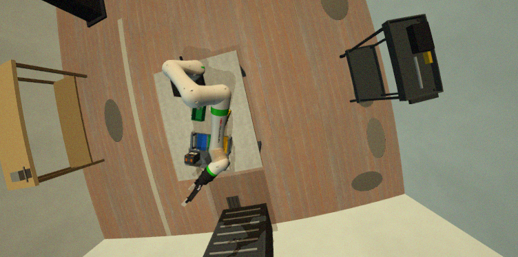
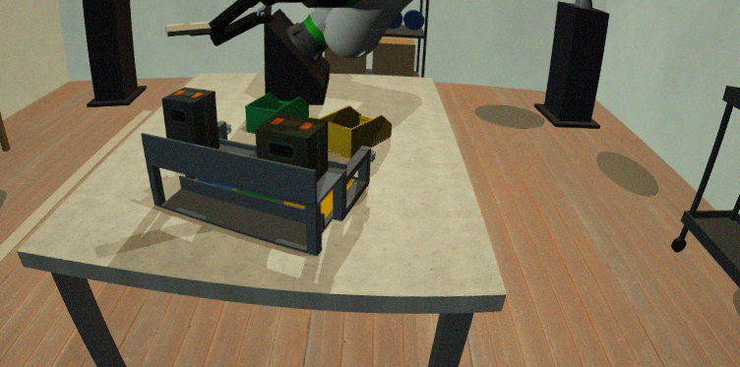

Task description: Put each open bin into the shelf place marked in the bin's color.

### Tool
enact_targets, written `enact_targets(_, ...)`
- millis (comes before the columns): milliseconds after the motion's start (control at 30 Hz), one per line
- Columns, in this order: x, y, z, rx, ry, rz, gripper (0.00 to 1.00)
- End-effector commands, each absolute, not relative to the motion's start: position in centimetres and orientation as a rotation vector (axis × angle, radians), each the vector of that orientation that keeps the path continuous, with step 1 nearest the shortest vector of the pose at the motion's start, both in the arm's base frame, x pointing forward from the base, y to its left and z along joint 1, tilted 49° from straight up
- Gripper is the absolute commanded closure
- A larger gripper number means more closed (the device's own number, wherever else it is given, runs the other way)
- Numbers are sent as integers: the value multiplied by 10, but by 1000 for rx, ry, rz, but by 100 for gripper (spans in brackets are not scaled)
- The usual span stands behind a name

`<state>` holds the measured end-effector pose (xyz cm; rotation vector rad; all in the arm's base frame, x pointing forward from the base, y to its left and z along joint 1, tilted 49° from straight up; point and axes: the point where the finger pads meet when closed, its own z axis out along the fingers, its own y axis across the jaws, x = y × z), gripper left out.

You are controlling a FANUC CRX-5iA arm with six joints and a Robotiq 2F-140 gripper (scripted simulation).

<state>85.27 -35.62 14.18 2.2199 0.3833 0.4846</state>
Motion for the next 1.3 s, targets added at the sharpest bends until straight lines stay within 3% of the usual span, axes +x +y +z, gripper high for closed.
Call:
enact_targets(0, 826, -347, 174, 2269, 268, 461, 0)
enact_targets(467, 814, -341, 185, 2293, 220, 455, 0)
enact_targets(533, 782, -321, 205, 2359, 113, 435, 0)
enact_targets(1267, 647, -182, 240, 2725, -131, 279, 0)
